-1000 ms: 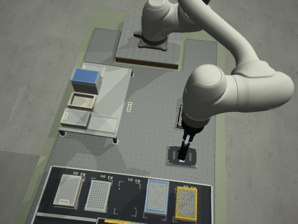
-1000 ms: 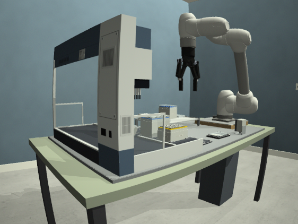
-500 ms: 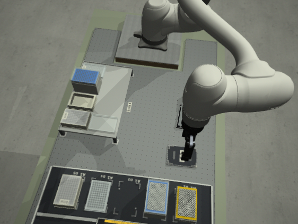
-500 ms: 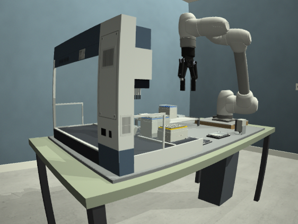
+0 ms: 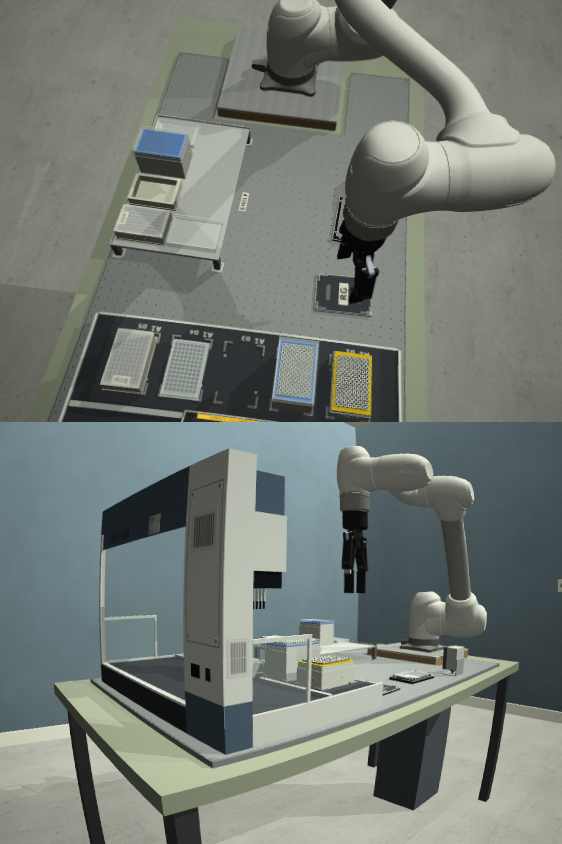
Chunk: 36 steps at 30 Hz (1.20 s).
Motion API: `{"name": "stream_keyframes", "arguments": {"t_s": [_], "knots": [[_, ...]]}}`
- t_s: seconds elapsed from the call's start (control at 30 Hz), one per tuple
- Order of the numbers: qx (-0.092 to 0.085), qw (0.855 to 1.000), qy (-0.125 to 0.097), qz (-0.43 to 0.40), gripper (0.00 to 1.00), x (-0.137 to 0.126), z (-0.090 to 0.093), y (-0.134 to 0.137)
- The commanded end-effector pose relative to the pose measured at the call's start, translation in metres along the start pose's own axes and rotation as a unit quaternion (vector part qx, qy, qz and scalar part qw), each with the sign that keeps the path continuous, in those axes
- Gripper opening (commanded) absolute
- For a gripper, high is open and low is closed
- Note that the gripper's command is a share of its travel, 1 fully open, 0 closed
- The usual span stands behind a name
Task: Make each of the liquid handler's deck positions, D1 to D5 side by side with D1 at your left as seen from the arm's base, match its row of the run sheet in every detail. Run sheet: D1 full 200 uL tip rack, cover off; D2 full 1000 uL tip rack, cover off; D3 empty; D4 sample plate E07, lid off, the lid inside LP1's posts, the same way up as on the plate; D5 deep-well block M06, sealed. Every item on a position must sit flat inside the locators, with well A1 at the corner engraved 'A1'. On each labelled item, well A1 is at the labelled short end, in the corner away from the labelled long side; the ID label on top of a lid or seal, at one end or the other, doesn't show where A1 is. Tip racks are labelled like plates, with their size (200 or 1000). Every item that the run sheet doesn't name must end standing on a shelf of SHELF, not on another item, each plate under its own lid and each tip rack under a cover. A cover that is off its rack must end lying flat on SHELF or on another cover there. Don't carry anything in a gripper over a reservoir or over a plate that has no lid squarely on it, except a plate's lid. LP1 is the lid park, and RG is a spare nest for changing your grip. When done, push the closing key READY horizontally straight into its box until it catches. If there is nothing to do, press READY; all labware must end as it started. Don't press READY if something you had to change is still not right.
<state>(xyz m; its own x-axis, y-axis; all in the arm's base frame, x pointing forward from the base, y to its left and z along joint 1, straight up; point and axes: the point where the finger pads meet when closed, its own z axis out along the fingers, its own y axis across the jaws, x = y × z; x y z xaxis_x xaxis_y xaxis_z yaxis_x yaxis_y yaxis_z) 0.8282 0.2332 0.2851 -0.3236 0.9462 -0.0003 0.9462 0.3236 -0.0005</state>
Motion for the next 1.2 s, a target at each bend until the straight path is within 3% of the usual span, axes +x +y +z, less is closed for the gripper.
{"name": "stream_keyframes", "arguments": {"t_s": [0.0,0.27,0.6,1.17], "knots": [[-0.001,1.000,0.001,-0.011,0.66,0.004,-0.001,0.001],[-0.001,0.996,0.001,-0.091,0.66,0.038,-0.001,0.012],[-0.001,0.985,0.000,-0.170,0.66,0.038,-0.001,0.013],[-0.001,0.949,0.000,-0.315,0.66,0.038,-0.001,0.013]]}}
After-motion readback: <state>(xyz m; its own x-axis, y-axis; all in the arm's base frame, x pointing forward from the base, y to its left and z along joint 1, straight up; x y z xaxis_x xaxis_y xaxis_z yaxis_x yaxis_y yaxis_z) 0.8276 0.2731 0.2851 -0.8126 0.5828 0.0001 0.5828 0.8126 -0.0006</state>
